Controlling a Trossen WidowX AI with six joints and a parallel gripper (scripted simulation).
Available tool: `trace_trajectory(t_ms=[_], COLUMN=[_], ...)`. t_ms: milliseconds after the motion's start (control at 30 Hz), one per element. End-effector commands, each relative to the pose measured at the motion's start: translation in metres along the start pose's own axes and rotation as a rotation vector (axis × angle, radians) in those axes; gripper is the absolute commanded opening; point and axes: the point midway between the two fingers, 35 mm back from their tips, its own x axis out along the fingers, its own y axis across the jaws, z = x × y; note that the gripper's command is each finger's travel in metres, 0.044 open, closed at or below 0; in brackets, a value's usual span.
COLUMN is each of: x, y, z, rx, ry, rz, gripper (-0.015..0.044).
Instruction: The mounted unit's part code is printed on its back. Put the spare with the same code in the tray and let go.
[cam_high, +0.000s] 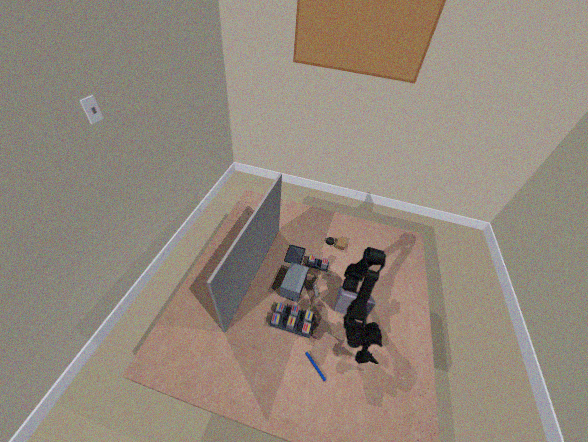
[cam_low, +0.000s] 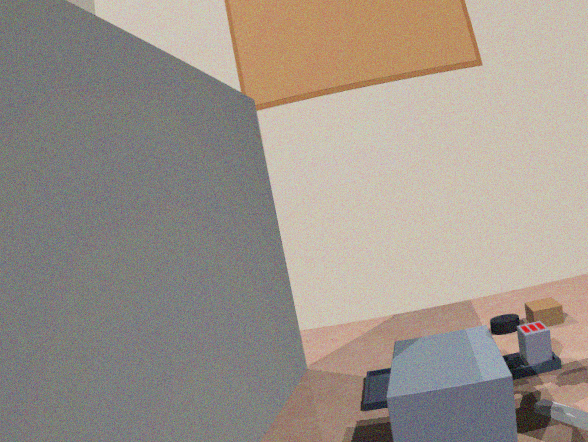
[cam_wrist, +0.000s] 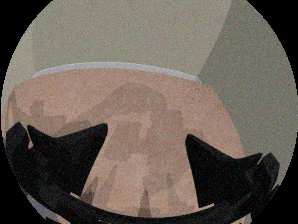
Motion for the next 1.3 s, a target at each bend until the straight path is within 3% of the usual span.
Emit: trace_trajectory(t_ms=[0,267,500,600,833,1267], x=[0.0,-0.01,-0.074,-0.098,-0.136,-0.241], y=[0.0,-0.016,-0.077,-0.085,-0.103,-0.117], z=[0.0,0.0,-0.005,-0.002,-0.011,-0.042], rx=[0.0,0.083,0.489,0.571,0.766,1.217], ry=[0.0,0.025,0.116,0.051,0.074,0.027], rz=[0.0,-0.048,-0.276,-0.323,-0.425,-0.654], gripper=[0.0426,0.044,0.044,0.044,0.044,0.044])
